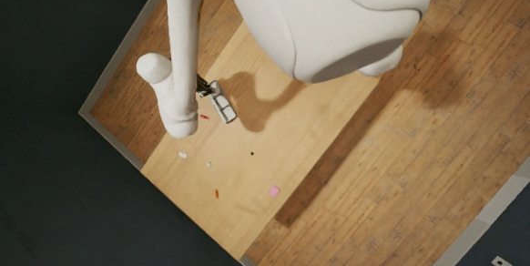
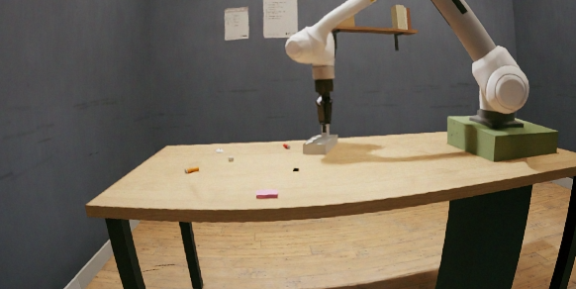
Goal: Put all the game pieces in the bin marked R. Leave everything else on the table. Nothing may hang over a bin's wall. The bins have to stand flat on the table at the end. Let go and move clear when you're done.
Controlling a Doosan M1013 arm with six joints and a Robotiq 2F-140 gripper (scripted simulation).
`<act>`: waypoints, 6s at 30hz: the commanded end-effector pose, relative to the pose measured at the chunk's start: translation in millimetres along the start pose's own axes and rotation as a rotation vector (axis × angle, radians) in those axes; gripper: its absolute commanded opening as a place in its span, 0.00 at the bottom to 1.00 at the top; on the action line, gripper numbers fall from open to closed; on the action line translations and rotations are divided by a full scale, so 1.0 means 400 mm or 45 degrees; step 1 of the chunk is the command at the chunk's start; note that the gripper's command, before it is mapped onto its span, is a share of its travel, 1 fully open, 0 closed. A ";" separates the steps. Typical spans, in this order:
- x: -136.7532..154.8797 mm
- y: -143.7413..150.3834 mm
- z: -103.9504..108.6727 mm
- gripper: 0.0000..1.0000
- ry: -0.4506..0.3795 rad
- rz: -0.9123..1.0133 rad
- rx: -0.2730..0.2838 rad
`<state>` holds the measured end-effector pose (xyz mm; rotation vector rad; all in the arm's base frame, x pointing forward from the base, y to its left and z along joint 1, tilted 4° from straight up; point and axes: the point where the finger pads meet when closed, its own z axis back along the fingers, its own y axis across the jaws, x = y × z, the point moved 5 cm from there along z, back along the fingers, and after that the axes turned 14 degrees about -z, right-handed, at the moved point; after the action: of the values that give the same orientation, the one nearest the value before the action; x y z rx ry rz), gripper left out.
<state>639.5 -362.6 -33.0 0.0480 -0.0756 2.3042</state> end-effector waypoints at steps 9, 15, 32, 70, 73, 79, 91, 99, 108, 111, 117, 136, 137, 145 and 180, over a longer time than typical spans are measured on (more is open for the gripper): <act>-0.001 -0.001 0.005 0.15 0.002 0.000 -0.001; -0.001 0.000 0.025 0.15 0.002 0.000 -0.001; -0.001 -0.001 0.089 0.15 0.002 0.000 -0.001; 0.090 -0.189 0.080 0.15 0.001 0.000 -0.001; 0.090 -0.189 0.060 0.15 0.001 0.000 -0.001; 0.090 -0.189 0.033 0.15 0.001 0.000 -0.001; 0.090 -0.189 0.002 0.15 0.002 0.000 -0.001; 0.090 -0.189 0.002 0.15 0.002 0.000 -0.001; 0.090 -0.189 0.002 0.15 0.002 0.000 -0.001; 0.090 -0.189 0.002 0.15 0.002 0.000 -0.001; 0.090 -0.189 0.002 0.15 0.002 0.000 -0.001; 0.090 -0.189 0.019 0.15 0.002 0.000 -0.001; 0.090 -0.189 0.022 0.15 0.002 0.000 -0.001; 0.090 -0.189 0.042 0.15 0.002 0.000 -0.001; 0.164 -0.348 0.133 0.15 0.001 0.000 -0.001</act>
<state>695.0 -233.7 27.9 0.0481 -0.0758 2.3041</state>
